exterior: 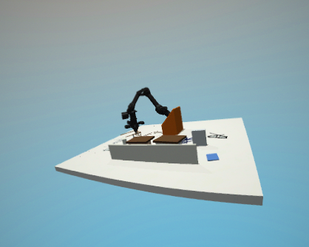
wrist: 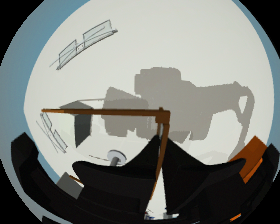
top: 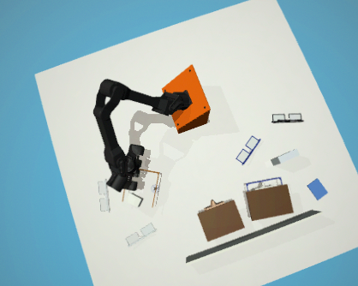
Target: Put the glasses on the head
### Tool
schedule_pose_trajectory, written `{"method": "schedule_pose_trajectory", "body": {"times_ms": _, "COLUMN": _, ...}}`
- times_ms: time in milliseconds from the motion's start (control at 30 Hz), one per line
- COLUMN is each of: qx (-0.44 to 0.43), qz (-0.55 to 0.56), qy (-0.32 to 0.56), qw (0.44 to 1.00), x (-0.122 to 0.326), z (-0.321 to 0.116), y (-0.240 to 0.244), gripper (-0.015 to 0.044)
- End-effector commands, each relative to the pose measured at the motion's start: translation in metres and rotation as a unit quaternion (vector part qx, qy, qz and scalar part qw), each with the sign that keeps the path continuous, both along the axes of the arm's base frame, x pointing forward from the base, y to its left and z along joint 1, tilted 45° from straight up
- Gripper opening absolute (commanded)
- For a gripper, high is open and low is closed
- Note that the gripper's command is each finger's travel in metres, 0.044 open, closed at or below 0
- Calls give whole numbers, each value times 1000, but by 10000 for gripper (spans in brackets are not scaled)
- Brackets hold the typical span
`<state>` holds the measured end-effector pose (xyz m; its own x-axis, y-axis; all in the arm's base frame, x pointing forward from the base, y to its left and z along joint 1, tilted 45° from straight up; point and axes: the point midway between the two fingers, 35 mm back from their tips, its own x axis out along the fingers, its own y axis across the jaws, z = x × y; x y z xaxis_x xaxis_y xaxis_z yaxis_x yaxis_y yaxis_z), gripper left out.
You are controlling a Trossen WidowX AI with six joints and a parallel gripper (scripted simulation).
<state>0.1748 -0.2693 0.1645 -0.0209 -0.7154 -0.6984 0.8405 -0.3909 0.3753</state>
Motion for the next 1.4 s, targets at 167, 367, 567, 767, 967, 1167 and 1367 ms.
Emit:
{"method": "schedule_pose_trajectory", "body": {"times_ms": 167, "qx": 2, "qz": -1, "qy": -1, "qw": 1000, "x": 5, "z": 14, "y": 21, "gripper": 0}}
{"method": "schedule_pose_trajectory", "body": {"times_ms": 367, "qx": 2, "qz": -1, "qy": -1, "qw": 1000, "x": 5, "z": 36, "y": 46, "gripper": 0}}
{"method": "schedule_pose_trajectory", "body": {"times_ms": 567, "qx": 2, "qz": 0, "qy": -1, "qw": 1000, "x": 6, "z": 37, "y": 47, "gripper": 0}}
{"method": "schedule_pose_trajectory", "body": {"times_ms": 767, "qx": 5, "qz": 7, "qy": 0, "qw": 1000, "x": 25, "z": 23, "y": 56, "gripper": 0}}
{"method": "schedule_pose_trajectory", "body": {"times_ms": 967, "qx": 6, "qz": 17, "qy": 1, "qw": 1000, "x": 50, "z": 4, "y": 73, "gripper": 0}}
{"method": "schedule_pose_trajectory", "body": {"times_ms": 1167, "qx": 3, "qz": 29, "qy": 3, "qw": 1000, "x": 72, "z": -16, "y": 93, "gripper": 0}}
{"method": "schedule_pose_trajectory", "body": {"times_ms": 1367, "qx": -3, "qz": 41, "qy": 4, "qw": 999, "x": 91, "z": -35, "y": 116, "gripper": 0}}
